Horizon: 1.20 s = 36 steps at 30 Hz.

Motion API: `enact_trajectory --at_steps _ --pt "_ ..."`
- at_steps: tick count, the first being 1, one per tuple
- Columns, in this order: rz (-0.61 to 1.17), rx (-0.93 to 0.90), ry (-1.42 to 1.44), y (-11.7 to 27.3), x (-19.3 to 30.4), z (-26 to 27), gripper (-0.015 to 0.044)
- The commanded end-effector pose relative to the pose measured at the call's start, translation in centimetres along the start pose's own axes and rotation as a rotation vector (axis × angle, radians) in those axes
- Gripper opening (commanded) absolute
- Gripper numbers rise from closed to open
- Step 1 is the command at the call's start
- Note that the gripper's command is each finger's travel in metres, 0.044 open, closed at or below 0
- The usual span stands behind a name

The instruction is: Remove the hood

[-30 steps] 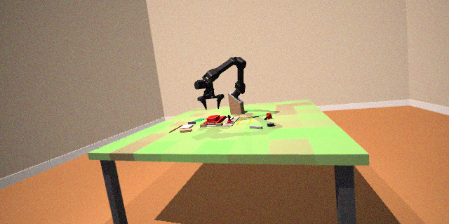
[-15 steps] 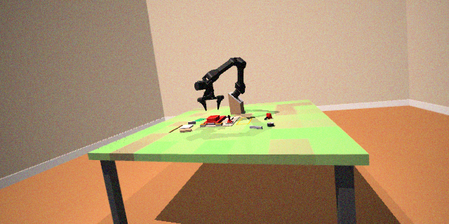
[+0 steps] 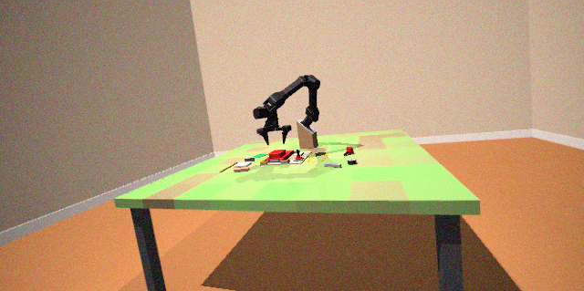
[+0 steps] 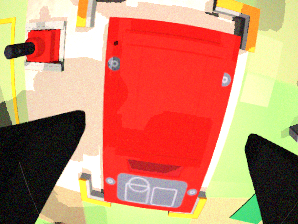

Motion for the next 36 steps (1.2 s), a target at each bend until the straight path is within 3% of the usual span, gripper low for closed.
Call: enact_trajectory --at_steps 1,36 --pt "0.000 -0.006 -0.007 -0.4 0.1 0.1 0.0440" --pt "-0.001 -0.007 -0.007 -2.3 0.1 0.0 0.0440"
Point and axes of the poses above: the point midway between the two fingers, 35 mm back from their tips, its own y axis back along the fingers, its own z axis across the jaws, x = y × z, the point moved 10 cm from there along y, back along the fingers, and after that the axes turned 13 degrees about y, right-handed, at the moved point
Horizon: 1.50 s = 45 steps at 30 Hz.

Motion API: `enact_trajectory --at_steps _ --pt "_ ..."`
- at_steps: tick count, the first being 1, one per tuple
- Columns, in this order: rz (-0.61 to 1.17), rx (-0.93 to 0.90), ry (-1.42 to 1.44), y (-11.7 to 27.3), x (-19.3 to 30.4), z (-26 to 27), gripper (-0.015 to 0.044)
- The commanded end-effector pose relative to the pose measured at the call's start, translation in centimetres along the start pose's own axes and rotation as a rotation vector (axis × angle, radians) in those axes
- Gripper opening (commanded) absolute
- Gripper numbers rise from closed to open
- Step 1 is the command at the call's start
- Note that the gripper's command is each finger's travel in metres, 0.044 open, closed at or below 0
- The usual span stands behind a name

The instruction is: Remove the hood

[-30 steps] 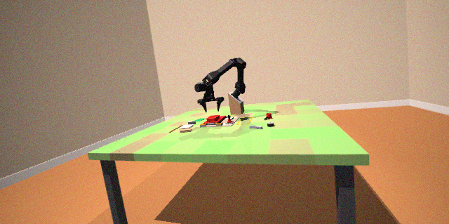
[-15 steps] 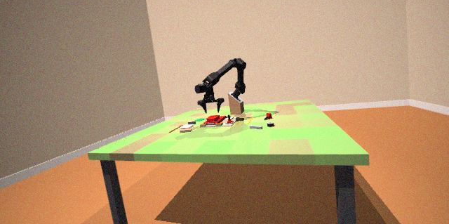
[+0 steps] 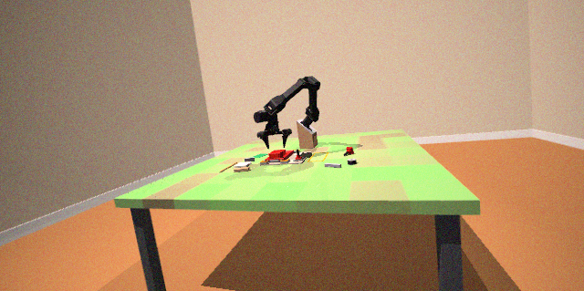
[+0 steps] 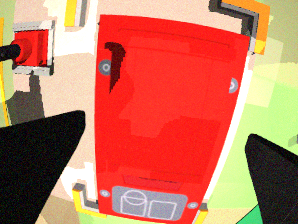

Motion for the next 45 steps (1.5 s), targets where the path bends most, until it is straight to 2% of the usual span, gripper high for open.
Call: enact_trajectory --at_steps 1,45 --pt "0.000 -0.007 -0.007 -0.4 0.1 0.1 0.0440" --pt "0.000 -0.008 -0.007 -2.5 0.2 0.1 0.0440"
Point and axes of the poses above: the point midway between the two fingers, 35 mm back from their tips, its own y axis back along the fingers, its own z axis across the jaws, x = y × z, the point moved 10 cm from there along y, back along the fingers, and after that the axes turned 13 degrees about y, right-handed, at the moved point
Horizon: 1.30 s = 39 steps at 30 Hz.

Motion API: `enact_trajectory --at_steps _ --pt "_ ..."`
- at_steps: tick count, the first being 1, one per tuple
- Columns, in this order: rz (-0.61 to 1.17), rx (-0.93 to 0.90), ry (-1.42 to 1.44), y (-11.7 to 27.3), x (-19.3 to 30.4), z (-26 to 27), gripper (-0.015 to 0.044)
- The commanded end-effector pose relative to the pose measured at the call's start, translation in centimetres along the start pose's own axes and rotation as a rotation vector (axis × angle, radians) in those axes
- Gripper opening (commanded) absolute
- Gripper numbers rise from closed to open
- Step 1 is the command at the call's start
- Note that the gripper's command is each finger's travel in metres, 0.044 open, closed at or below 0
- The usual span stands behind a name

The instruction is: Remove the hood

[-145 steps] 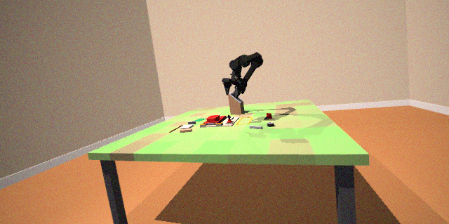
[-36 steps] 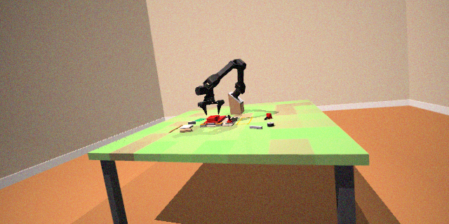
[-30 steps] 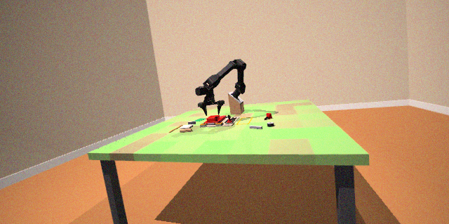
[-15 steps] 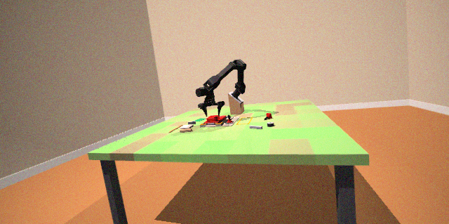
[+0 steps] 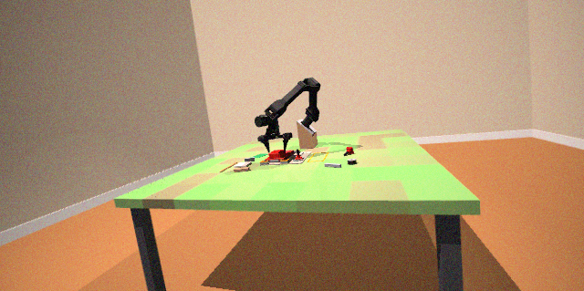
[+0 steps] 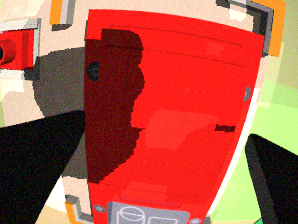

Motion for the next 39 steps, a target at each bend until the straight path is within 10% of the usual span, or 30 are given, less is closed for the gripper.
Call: enact_trajectory --at_steps 1,21,39 --pt "0.000 -0.006 -0.006 -0.33 0.07 0.08 0.0440" --pt "0.000 -0.007 -0.006 -1.32 0.08 0.10 0.0440" --pt "0.000 0.000 0.000 -0.88 0.00 0.01 0.0144"
Point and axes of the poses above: the point midway between the two fingers, 35 mm back from their tips, its own y axis back along the fingers, its own z axis across the jaws, x = y × z, the point moved 10 cm from there along y, back along the fingers, and after that the axes turned 13 degrees about y, right-handed, at the moved point
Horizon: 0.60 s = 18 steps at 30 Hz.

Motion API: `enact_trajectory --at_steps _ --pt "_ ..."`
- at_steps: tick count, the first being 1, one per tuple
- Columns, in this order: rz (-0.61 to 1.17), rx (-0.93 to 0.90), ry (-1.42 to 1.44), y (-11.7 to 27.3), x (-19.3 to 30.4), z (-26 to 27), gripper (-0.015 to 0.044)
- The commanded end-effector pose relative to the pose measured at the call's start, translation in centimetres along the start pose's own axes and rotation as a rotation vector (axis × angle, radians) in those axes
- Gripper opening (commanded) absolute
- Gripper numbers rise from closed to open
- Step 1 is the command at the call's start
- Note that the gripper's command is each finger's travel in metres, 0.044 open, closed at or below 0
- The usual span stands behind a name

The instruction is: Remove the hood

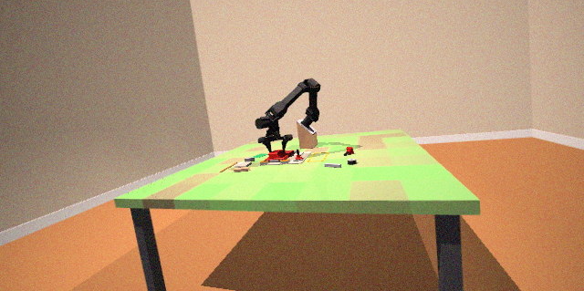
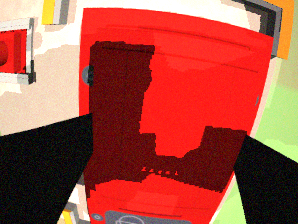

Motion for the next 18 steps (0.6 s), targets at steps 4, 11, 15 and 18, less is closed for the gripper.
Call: enact_trajectory --at_steps 4,11,15,18 --pt "0.001 0.001 0.001 0.4 0.0 0.0 0.0039" --pt "0.001 0.001 0.001 0.9 0.0 0.0 0.0000" --pt "0.001 0.002 0.001 1.1 0.0 -0.1 0.0000" --pt "0.001 0.002 0.001 1.3 0.0 -0.1 0.0000"
Point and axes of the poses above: the point midway between the two fingers, 35 mm back from their tips, its own y axis back along the fingers, its own z axis across the jaws, x = y × z, the point moved 10 cm from there along y, back along the fingers, and after that the axes turned 13 degrees about y, right-handed, at the moved point
